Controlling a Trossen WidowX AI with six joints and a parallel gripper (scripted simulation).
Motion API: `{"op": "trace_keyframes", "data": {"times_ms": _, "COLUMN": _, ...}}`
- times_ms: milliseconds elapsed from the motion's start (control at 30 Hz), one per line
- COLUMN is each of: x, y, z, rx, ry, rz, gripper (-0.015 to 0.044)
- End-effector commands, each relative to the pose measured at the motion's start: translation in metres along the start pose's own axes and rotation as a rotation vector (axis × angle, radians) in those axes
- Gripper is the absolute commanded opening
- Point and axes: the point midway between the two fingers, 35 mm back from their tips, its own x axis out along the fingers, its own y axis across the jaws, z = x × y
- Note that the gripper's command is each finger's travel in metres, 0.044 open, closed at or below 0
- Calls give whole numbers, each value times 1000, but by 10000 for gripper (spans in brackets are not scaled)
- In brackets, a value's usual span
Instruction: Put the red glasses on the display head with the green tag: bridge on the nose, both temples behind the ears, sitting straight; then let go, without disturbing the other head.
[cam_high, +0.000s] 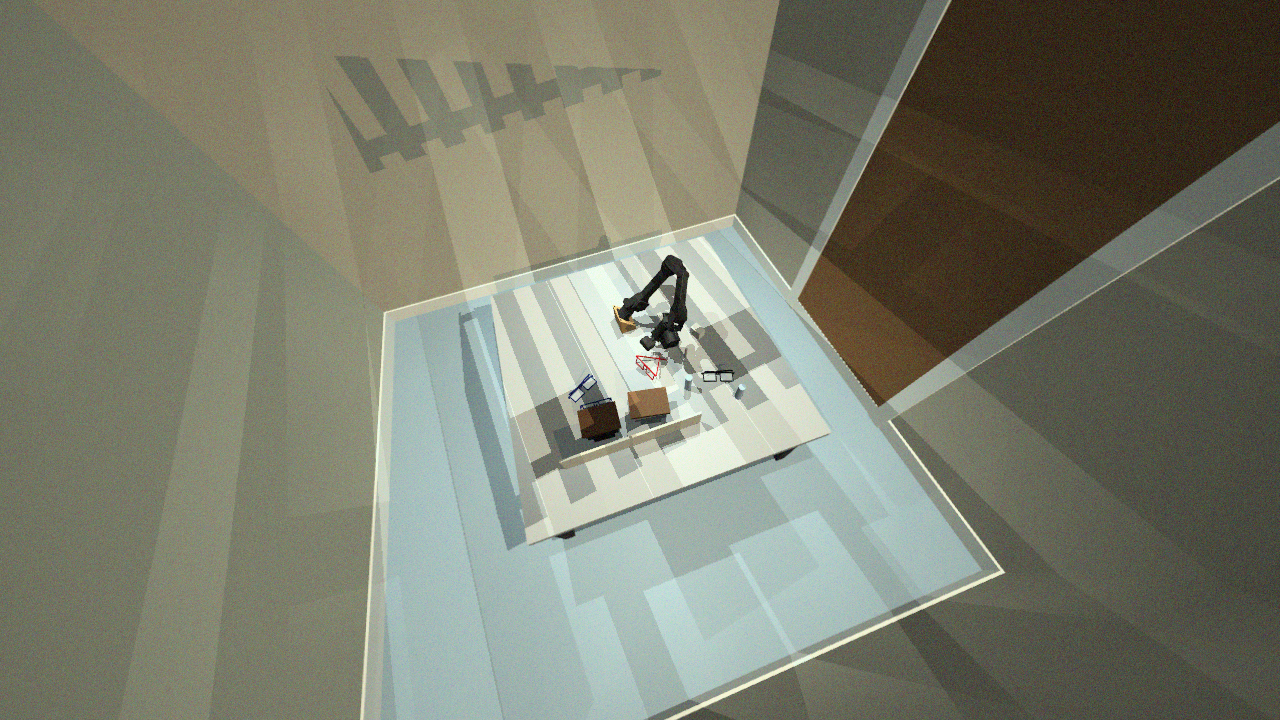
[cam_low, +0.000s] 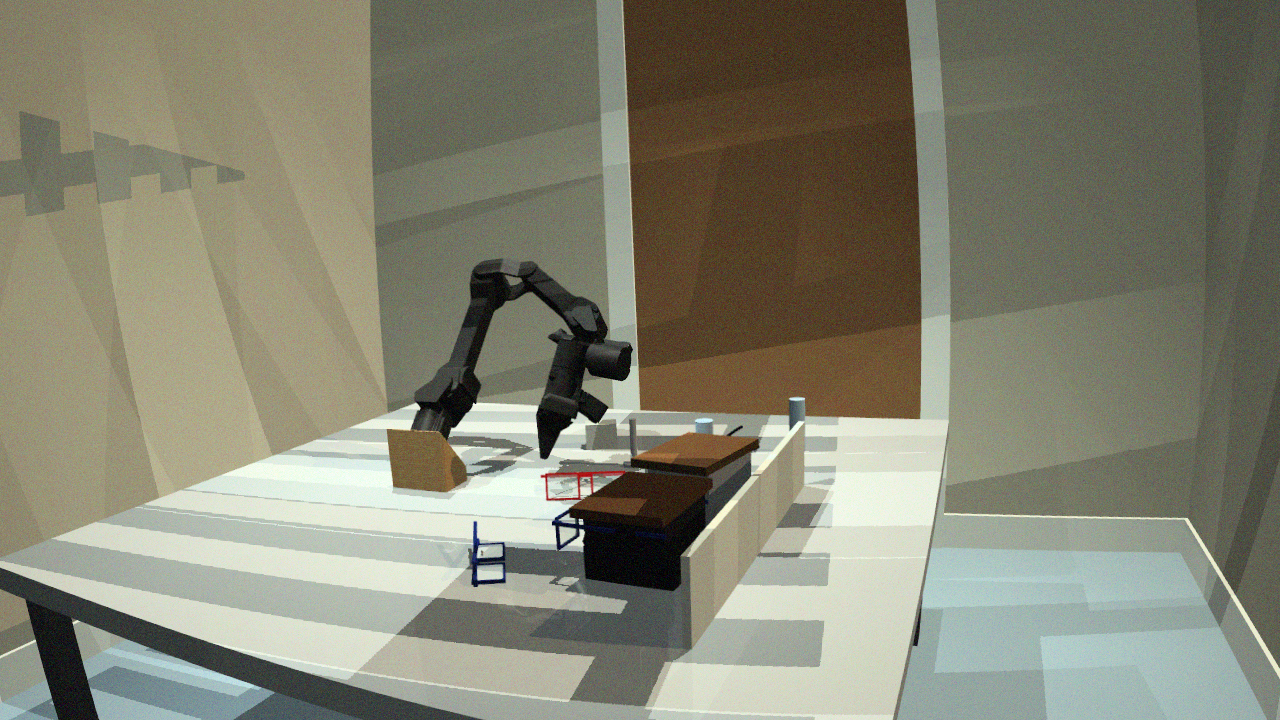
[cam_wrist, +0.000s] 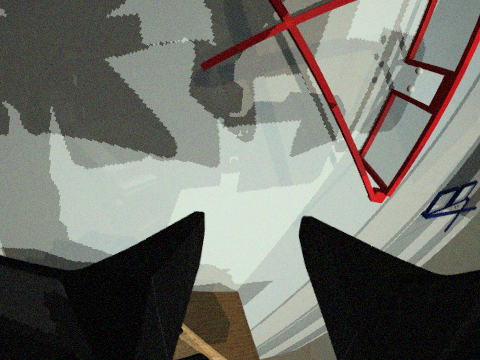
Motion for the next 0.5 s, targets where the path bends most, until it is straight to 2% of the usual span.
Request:
{"op": "trace_keyframes", "data": {"times_ms": 0, "x": -3, "y": -35, "z": 9, "rx": 48, "ry": -76, "rz": 132, "gripper": 200}}
{"op": "trace_keyframes", "data": {"times_ms": 233, "x": -11, "y": -105, "z": 9, "rx": 119, "ry": -309, "rz": 303, "gripper": 200}}
{"op": "trace_keyframes", "data": {"times_ms": 433, "x": -11, "y": -107, "z": 9, "rx": 121, "ry": -317, "rz": 306, "gripper": 200}}
{"op": "trace_keyframes", "data": {"times_ms": 467, "x": -11, "y": -107, "z": 9, "rx": 121, "ry": -317, "rz": 306, "gripper": 174}}
